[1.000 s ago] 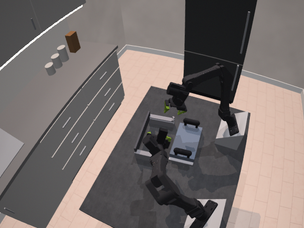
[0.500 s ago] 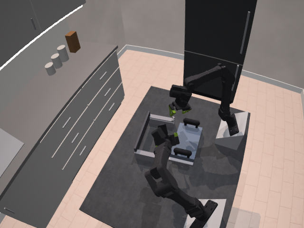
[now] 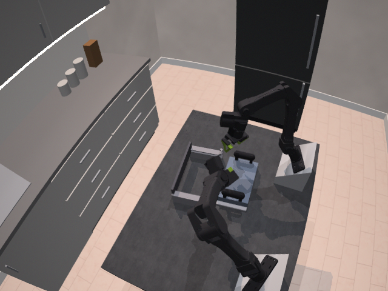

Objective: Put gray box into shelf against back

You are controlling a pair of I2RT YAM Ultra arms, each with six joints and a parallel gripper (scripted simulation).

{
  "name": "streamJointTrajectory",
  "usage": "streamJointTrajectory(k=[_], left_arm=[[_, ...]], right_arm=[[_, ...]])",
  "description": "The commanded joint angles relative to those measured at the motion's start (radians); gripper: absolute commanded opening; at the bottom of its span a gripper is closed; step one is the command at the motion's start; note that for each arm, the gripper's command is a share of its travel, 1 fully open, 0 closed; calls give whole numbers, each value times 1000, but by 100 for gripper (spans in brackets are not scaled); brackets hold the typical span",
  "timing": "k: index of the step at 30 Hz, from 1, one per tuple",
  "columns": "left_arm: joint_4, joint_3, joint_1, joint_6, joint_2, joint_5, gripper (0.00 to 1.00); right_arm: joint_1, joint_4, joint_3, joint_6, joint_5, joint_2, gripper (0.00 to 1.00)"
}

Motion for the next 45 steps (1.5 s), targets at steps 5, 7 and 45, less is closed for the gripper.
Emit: streamJointTrajectory(k=[5, 7, 45], left_arm=[[-167, 113, -62, -281, 45, -96, 100], [-199, 132, -77, -325, 66, -110, 100], [-737, 427, -289, -1211, 304, -432, 100]], right_arm=[[-26, -9, -39, -130, -12, -42, 100], [-33, -33, -41, -152, -16, -43, 100], [-85, -96, -155, -550, -49, -101, 100]])
